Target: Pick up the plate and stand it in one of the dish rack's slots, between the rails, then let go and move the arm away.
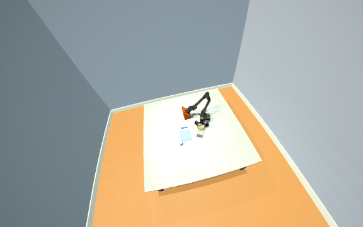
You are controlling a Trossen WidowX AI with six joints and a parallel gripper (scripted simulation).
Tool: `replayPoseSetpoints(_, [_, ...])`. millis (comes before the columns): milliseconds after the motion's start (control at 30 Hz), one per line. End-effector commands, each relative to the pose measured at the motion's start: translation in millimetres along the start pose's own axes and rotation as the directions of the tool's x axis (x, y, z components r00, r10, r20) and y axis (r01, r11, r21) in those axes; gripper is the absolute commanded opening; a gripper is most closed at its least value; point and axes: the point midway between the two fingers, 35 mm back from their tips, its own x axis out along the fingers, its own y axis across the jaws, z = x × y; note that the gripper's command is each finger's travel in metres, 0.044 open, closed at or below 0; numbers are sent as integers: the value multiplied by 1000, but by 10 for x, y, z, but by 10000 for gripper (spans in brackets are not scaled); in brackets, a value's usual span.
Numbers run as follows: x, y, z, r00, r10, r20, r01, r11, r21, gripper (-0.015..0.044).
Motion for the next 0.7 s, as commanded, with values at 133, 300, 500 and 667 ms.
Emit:
replayPoseSetpoints(133, [0,0,0,1000,0,0,0,1000,0,0])
replayPoseSetpoints(300, [0,0,0,1000,0,0,0,1000,0,0])
replayPoseSetpoints(500, [3,0,-7,1000,0,1,0,1000,2,105])
replayPoseSetpoints(667, [3,0,-7,1000,0,1,0,1000,2,236])
